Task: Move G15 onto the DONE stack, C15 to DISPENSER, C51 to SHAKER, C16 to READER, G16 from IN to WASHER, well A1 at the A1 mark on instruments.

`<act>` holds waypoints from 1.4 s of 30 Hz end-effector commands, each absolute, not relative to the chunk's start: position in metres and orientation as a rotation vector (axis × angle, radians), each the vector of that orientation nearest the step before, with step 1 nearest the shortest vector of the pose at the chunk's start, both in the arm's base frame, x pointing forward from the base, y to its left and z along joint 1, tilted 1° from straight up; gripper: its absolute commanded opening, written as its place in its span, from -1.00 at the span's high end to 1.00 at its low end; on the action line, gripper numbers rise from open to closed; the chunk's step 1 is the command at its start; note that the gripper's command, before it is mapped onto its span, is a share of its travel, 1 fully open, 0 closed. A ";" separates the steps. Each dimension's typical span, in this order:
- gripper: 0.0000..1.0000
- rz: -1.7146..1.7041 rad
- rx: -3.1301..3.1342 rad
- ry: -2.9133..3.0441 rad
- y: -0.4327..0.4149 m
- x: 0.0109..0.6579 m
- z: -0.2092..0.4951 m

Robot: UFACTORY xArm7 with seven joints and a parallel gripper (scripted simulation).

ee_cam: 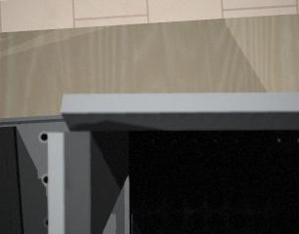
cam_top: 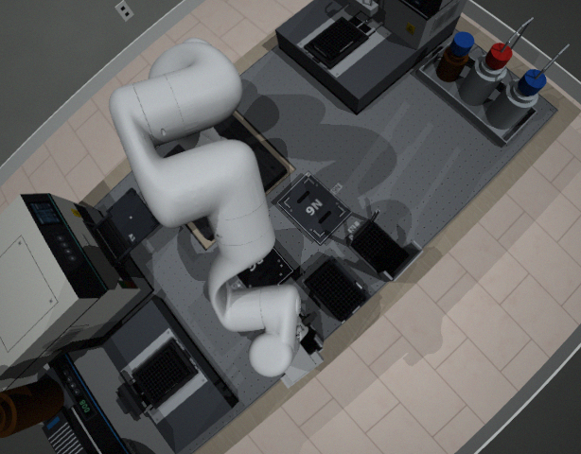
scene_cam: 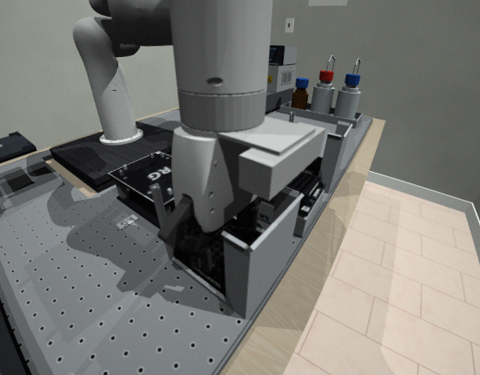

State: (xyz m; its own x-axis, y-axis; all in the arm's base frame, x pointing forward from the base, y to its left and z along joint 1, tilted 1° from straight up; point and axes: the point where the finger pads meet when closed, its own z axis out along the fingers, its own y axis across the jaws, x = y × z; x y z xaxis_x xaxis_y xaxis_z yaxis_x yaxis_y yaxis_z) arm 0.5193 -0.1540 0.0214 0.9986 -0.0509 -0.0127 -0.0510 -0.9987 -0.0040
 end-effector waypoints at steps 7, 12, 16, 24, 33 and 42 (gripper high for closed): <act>1.00 0.011 -3.137 0.080 -0.155 0.521 0.023; 1.00 0.011 -3.137 0.080 -0.155 0.521 0.022; 1.00 0.011 -3.137 0.080 -0.155 0.521 0.021; 1.00 0.011 -3.137 0.080 -0.155 0.521 0.018; 1.00 0.011 -3.137 0.080 -0.155 0.521 0.016; 1.00 0.011 -3.137 0.080 -0.155 0.521 0.013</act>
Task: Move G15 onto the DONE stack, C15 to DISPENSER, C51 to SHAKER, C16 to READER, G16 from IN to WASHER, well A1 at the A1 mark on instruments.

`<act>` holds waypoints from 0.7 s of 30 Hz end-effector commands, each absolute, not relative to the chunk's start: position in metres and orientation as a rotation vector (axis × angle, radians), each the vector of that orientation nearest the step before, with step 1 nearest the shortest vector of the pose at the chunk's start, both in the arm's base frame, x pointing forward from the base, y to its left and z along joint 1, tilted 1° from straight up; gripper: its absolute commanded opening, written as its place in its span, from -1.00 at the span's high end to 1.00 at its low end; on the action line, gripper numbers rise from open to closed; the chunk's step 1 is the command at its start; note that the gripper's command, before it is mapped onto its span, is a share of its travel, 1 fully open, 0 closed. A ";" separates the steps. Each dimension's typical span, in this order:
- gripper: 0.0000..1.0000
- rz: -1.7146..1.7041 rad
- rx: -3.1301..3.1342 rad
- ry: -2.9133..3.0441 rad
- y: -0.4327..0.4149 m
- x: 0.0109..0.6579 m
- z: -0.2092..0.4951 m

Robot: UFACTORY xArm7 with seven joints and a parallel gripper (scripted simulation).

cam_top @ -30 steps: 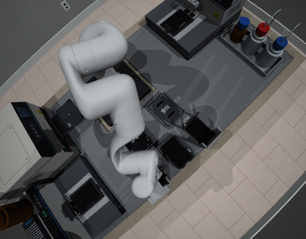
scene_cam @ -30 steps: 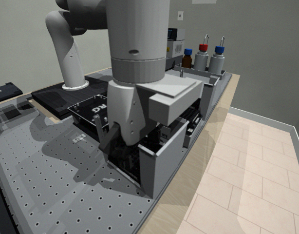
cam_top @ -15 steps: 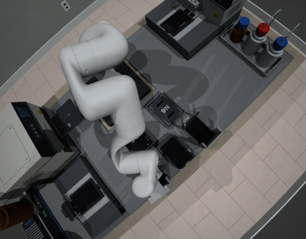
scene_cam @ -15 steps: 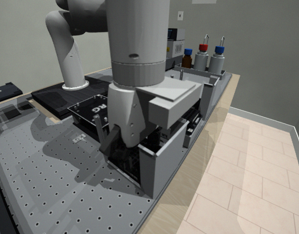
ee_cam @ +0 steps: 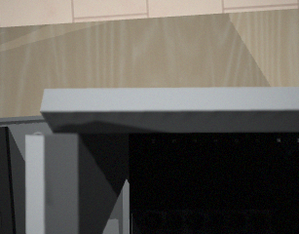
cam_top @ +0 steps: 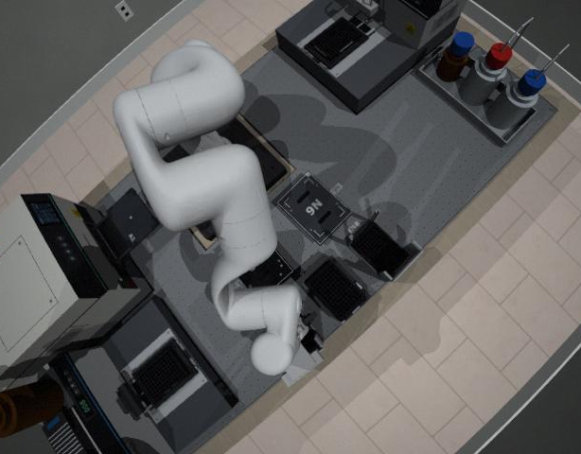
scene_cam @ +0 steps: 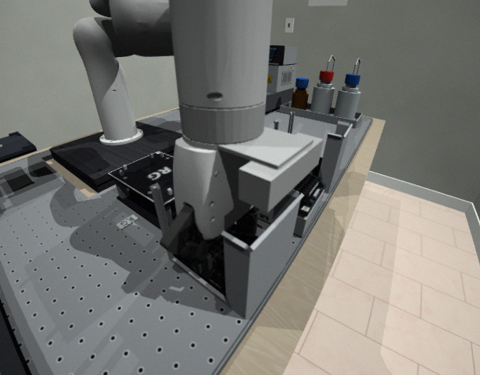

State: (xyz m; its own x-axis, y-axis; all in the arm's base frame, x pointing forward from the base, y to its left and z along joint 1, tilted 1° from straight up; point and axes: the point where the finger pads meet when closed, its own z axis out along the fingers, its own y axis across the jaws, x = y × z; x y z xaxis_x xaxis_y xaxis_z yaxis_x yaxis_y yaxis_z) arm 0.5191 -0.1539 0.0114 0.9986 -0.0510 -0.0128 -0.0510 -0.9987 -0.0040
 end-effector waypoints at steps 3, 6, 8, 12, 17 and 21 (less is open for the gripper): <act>1.00 0.011 -3.137 0.080 -0.155 0.521 0.013; 1.00 0.011 -3.137 0.080 -0.155 0.521 0.013; 1.00 0.011 -3.137 0.080 -0.155 0.521 0.013; -1.00 0.011 -3.137 0.080 -0.155 0.521 0.013; -1.00 0.011 -3.137 0.080 -0.155 0.521 0.013; -1.00 0.011 -3.137 0.080 -0.155 0.521 0.013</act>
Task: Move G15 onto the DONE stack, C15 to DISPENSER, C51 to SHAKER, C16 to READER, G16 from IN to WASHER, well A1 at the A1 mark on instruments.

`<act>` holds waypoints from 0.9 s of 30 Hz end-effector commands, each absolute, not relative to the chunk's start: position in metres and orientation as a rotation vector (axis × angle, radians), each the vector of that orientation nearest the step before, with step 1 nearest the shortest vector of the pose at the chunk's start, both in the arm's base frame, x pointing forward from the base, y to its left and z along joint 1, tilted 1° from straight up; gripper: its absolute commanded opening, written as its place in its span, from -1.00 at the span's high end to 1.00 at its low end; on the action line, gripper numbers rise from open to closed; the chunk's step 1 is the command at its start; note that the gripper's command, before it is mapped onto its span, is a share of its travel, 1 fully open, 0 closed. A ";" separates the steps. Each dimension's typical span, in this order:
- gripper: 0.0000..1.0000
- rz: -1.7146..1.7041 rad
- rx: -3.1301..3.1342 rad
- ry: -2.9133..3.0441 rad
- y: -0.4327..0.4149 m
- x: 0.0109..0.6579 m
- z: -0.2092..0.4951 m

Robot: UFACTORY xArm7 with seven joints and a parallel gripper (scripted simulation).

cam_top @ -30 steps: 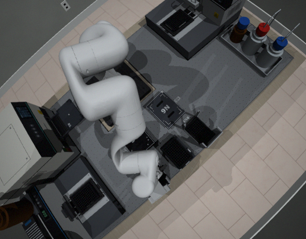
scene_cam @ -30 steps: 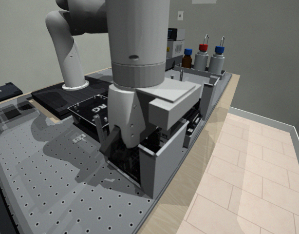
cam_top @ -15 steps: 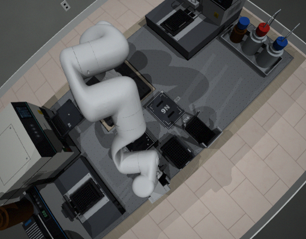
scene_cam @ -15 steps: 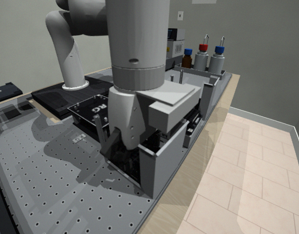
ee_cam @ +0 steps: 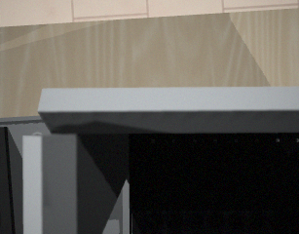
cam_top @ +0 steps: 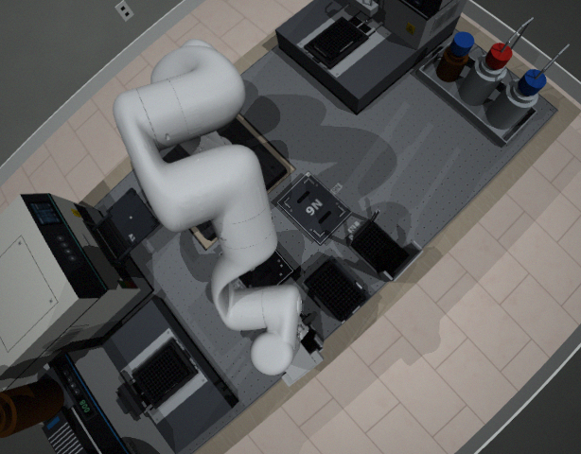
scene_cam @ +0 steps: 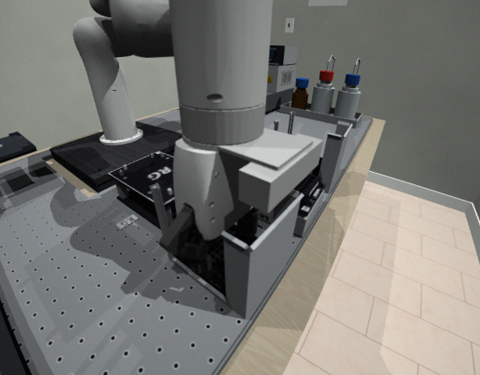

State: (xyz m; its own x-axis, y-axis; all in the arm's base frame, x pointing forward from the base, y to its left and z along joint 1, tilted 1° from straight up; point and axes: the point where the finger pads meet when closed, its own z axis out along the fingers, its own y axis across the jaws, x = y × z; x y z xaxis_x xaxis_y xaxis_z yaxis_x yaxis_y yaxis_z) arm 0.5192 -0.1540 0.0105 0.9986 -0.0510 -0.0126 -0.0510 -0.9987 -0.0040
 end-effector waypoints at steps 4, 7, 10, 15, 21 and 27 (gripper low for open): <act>-1.00 0.011 -3.137 0.080 -0.155 0.521 0.013; -1.00 0.011 -3.137 0.080 -0.155 0.521 0.013; -1.00 0.011 -3.137 0.080 -0.155 0.521 0.015; -1.00 0.011 -3.137 0.080 -0.155 0.521 0.022; -1.00 0.011 -3.137 0.080 -0.155 0.521 0.027; -1.00 0.011 -3.137 0.080 -0.155 0.521 0.035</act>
State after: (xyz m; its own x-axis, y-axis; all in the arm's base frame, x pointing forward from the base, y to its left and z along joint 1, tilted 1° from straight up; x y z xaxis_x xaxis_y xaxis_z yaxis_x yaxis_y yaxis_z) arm 0.5194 -0.1541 0.0289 0.9986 -0.0510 -0.0125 -0.0510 -0.9987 -0.0040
